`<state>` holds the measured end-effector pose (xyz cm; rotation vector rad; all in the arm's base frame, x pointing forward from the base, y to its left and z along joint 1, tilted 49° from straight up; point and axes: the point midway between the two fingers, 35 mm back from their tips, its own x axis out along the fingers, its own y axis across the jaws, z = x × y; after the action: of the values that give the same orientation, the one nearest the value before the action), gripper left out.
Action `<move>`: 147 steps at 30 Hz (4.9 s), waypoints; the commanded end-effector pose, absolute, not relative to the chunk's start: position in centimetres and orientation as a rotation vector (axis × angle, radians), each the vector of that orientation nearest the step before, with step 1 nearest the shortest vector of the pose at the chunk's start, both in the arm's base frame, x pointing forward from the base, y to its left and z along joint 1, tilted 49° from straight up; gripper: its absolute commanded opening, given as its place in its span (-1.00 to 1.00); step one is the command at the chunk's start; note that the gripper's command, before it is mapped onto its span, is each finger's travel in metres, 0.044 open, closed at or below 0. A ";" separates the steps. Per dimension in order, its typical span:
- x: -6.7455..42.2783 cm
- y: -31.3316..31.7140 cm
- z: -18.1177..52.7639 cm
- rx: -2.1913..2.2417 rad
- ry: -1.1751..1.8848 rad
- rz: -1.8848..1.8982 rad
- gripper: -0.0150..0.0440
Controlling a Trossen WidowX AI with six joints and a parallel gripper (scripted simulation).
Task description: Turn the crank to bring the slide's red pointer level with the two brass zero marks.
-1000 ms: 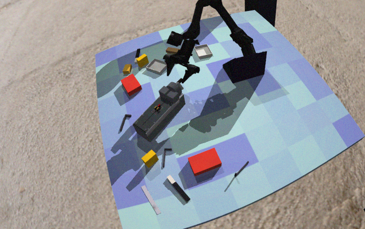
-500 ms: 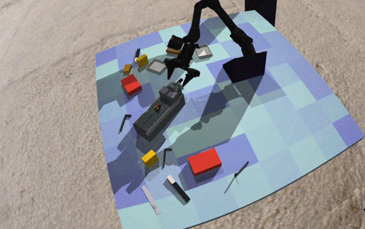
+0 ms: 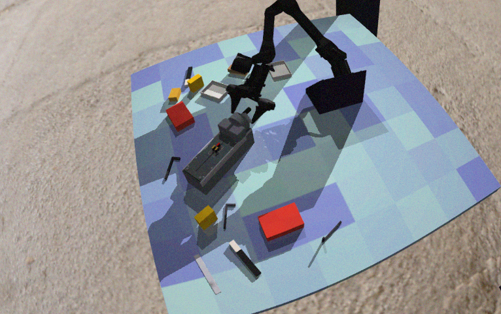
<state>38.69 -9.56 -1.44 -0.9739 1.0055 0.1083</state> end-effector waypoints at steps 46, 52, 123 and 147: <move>38.8 -9.9 -1.0 -0.974 1.010 0.116 -0.49; 38.9 -9.5 -0.6 -0.974 1.010 0.116 -0.49; 37.1 -4.7 -1.0 -0.971 1.010 0.118 -0.49; 36.9 -4.6 -1.3 -0.971 1.010 0.118 -0.49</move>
<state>37.40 -5.13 -0.75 -0.9718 1.0010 0.0911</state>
